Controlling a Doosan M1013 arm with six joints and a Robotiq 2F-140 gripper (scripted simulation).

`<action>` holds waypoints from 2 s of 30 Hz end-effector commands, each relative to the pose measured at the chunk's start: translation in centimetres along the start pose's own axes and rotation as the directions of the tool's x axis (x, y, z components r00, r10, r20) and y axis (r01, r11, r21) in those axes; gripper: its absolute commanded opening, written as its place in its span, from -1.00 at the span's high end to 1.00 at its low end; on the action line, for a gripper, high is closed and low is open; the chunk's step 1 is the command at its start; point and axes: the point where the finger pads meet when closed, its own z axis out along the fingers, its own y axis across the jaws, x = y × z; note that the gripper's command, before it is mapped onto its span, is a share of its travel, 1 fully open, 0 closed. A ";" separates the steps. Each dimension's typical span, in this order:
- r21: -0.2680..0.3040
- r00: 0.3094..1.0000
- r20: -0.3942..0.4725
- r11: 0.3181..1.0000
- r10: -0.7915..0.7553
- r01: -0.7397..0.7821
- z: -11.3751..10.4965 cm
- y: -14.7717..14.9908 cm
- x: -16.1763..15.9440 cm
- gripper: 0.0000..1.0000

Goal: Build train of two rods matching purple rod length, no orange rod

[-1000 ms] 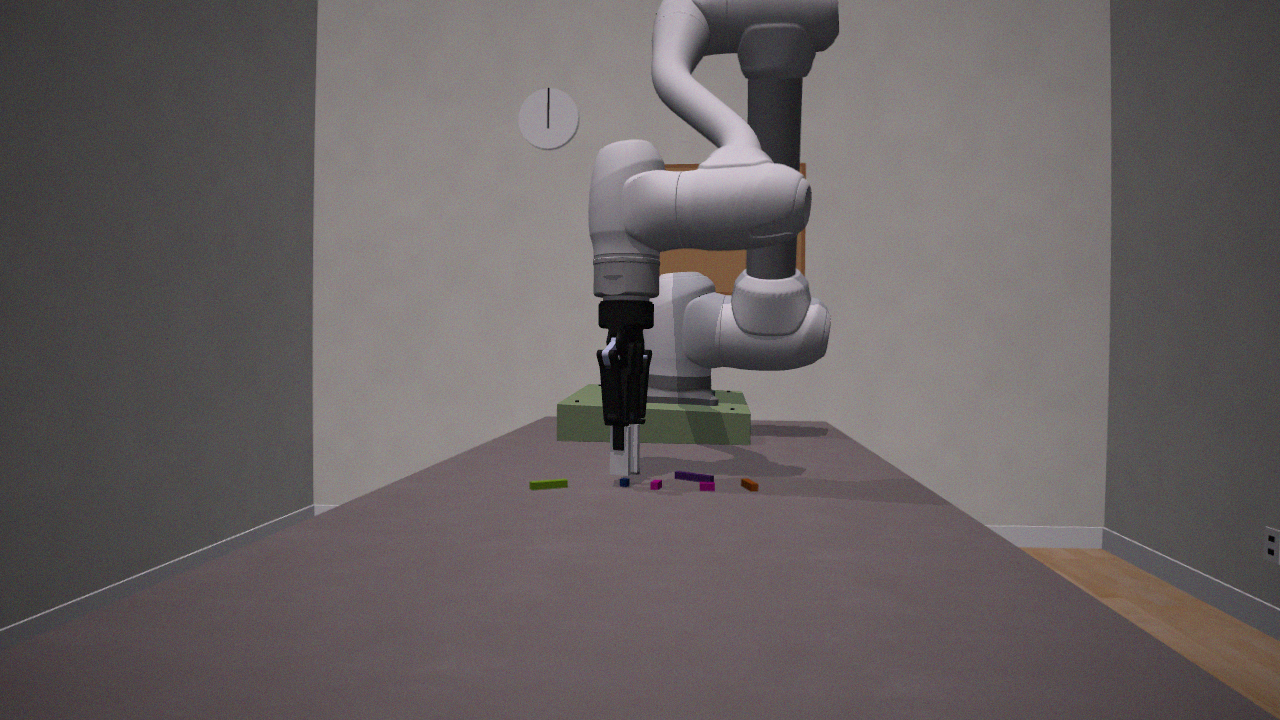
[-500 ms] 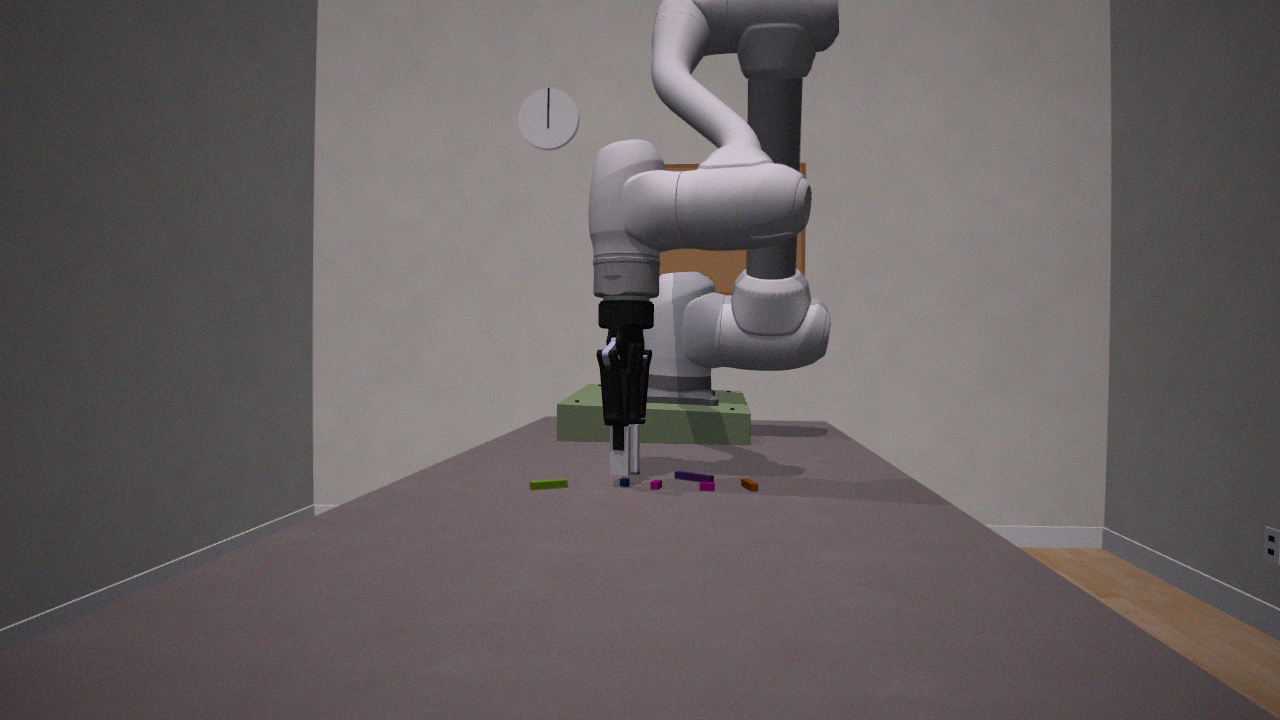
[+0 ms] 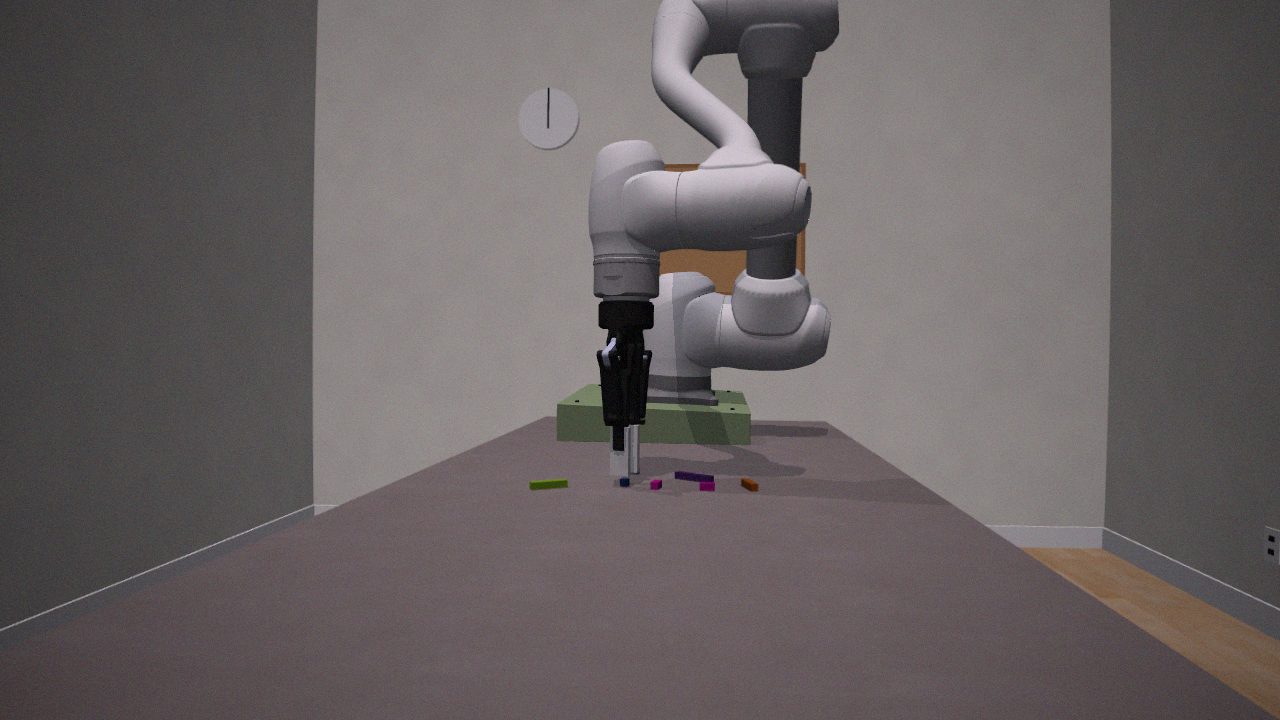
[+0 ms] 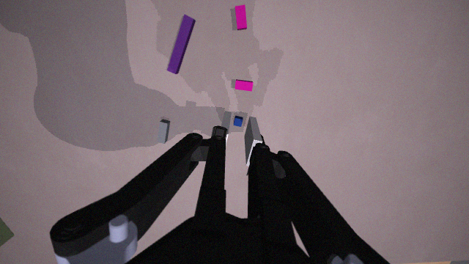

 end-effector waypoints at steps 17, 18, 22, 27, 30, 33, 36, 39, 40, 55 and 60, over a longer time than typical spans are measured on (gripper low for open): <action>0.000 1.000 0.000 1.000 0.000 0.000 1.4 0.0 0.0 0.71; 0.000 1.000 0.000 1.000 0.000 0.000 1.5 0.0 0.0 0.71; 0.000 1.000 0.000 1.000 0.000 0.000 1.6 0.0 0.0 0.71; 0.000 1.000 0.000 1.000 0.000 0.000 1.6 0.0 0.0 0.71; 0.000 1.000 0.000 1.000 0.000 0.000 1.6 0.0 0.0 0.71; 0.000 1.000 0.000 1.000 0.000 0.000 1.6 0.0 0.0 0.71; 0.000 1.000 0.000 1.000 0.000 0.000 1.6 0.0 0.0 0.71; 0.000 1.000 0.000 1.000 0.000 0.000 1.6 0.0 0.0 0.71; 0.000 1.000 0.000 1.000 0.000 0.000 1.6 0.0 0.0 0.71; 0.000 1.000 0.000 1.000 0.000 0.000 1.6 0.0 0.0 0.71; 0.000 1.000 0.000 1.000 0.000 0.000 1.6 0.0 0.0 0.71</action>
